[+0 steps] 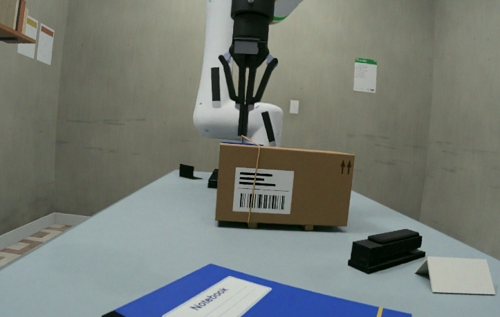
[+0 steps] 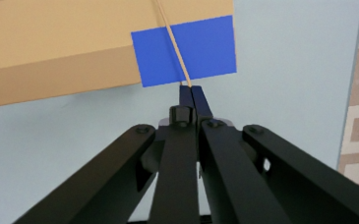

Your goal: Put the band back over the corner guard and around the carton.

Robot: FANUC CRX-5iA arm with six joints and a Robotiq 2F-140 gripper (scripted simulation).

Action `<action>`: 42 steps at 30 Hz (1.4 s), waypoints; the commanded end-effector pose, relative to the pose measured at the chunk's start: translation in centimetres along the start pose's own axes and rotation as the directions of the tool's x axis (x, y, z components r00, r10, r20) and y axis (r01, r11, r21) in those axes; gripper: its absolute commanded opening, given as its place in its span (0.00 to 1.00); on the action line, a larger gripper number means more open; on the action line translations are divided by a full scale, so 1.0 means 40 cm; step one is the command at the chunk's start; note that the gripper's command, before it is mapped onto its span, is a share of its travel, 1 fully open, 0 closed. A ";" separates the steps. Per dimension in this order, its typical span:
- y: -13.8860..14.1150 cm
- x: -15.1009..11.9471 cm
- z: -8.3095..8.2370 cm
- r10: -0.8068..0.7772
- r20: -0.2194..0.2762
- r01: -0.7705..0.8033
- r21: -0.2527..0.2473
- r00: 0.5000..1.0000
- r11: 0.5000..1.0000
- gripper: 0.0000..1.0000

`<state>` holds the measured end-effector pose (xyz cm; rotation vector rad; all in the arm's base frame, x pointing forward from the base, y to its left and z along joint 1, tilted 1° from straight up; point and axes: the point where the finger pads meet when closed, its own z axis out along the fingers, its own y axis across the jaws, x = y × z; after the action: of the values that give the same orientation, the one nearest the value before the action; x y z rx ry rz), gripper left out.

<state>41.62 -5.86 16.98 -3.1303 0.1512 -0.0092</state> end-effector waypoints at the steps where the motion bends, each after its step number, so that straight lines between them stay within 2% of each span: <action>1: 0.005 0.002 -0.002 0.000 -0.002 0.000 0.000 1.000 1.000 0.10; 25: 0.006 0.004 -0.002 0.000 -0.002 0.000 0.000 1.000 1.000 0.10; 42: 0.001 0.036 -0.002 0.000 -0.002 0.000 0.000 1.000 1.000 0.10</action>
<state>42.70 -6.03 16.99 -3.1302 0.1511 -0.0091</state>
